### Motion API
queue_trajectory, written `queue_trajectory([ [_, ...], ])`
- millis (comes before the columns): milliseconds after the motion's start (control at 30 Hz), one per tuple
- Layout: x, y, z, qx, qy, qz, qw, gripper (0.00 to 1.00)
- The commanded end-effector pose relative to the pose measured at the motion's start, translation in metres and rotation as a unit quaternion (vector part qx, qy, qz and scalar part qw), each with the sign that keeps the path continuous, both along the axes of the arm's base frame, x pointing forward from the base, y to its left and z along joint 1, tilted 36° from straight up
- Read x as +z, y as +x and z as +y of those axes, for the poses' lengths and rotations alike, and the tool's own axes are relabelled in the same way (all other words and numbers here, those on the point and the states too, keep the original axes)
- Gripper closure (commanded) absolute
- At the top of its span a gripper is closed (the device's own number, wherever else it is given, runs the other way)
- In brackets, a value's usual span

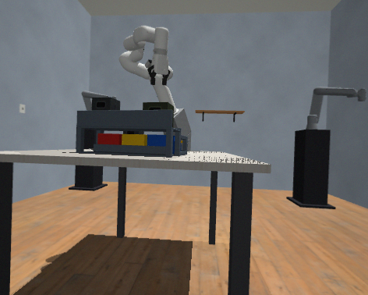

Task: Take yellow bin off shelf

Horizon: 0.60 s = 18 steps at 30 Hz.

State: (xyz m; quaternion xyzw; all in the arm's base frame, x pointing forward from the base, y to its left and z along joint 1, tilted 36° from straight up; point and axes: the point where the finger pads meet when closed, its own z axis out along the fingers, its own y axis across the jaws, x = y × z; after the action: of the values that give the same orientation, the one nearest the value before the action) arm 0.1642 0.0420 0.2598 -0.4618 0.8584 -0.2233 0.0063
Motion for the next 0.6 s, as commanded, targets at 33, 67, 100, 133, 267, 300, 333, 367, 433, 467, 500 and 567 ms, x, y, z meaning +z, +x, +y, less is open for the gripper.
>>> queue_trajectory([
  [33, 0.0012, 0.0002, 0.0002, 0.007, -0.002, 0.007, 1.0, 0.0],
  [67, 0.0012, 0.0002, 0.0002, 0.007, -0.002, 0.007, 1.0, 0.0],
  [100, 0.0012, 0.0002, 0.0002, 0.007, -0.002, 0.007, 1.0, 0.0],
  [133, 0.0012, 0.0002, 0.0002, 0.007, -0.002, 0.007, 1.0, 0.0],
  [267, 0.0012, 0.0003, 0.0004, 0.025, -0.013, 0.022, 0.999, 0.0],
  [300, 0.0011, 0.0003, 0.0006, 0.043, -0.024, 0.038, 0.998, 0.0],
  [333, 0.001, 0.0004, 0.0008, 0.06, -0.036, 0.053, 0.996, 0.0],
  [367, 0.001, 0.0004, 0.001, 0.078, -0.047, 0.068, 0.994, 0.0],
  [433, 0.0009, 0.0005, 0.0012, 0.095, -0.058, 0.084, 0.99, 0.0],
  [467, 0.0009, 0.0005, 0.0012, 0.095, -0.058, 0.084, 0.99, 0.0],
  [500, 0.0009, 0.0005, 0.0012, 0.095, -0.058, 0.084, 0.99, 0.0],
  [567, 0.0009, 0.0005, 0.0012, 0.095, -0.058, 0.084, 0.99, 0.0],
])
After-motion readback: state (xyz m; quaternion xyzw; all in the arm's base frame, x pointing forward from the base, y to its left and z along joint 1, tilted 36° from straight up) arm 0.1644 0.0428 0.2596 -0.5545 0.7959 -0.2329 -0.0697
